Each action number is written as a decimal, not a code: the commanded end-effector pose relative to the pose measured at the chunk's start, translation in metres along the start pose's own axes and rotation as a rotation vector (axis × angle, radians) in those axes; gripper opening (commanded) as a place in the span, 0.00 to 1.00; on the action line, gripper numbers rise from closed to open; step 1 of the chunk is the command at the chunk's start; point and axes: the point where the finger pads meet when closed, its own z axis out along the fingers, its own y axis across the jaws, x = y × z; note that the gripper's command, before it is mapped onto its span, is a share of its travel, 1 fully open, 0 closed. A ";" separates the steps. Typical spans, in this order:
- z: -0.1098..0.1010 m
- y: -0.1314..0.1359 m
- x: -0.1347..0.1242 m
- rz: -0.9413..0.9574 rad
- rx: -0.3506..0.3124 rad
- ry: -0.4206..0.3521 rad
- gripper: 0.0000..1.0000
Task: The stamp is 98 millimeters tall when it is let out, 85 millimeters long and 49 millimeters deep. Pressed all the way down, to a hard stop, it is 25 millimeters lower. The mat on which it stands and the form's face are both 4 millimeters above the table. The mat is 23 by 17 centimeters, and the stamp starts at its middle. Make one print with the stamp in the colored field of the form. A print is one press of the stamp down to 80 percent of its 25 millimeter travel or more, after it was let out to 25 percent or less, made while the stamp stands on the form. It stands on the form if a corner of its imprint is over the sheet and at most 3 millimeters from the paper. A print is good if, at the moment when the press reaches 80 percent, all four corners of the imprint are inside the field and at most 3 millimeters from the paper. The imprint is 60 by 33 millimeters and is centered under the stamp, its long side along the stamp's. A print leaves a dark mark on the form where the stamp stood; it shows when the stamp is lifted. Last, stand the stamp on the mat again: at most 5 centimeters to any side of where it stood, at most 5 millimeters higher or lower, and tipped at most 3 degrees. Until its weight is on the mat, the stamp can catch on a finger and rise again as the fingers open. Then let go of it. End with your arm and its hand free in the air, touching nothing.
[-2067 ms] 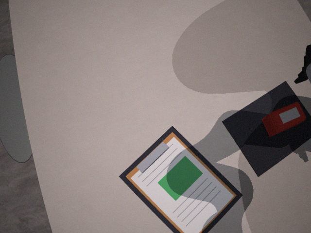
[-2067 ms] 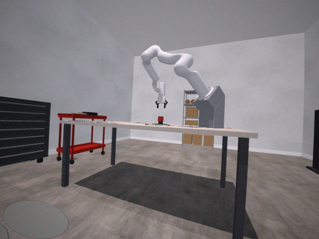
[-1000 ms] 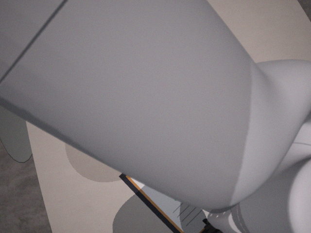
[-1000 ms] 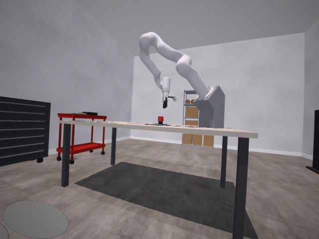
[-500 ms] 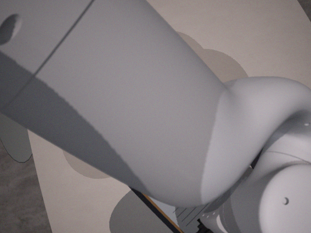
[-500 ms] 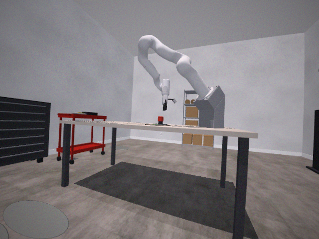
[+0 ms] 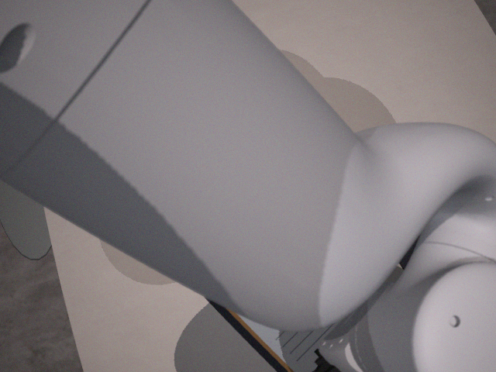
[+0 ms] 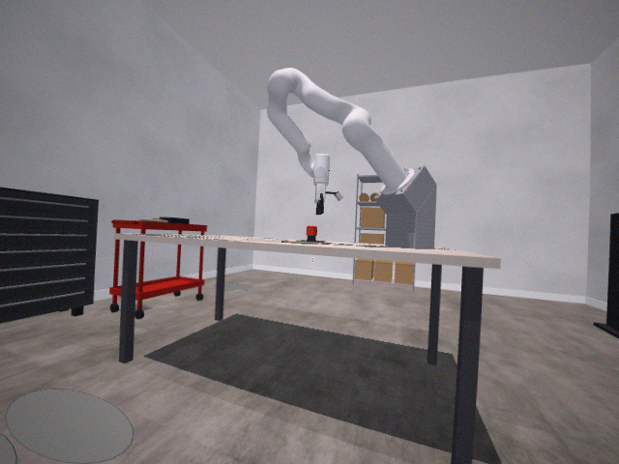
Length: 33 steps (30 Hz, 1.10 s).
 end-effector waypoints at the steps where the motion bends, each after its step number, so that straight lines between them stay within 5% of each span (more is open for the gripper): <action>1: 0.000 0.000 0.000 0.000 0.000 0.000 1.00; 27: -0.002 0.000 0.000 -0.042 0.000 -0.001 1.00; 33: -0.018 0.000 -0.002 -0.363 -0.002 -0.002 1.00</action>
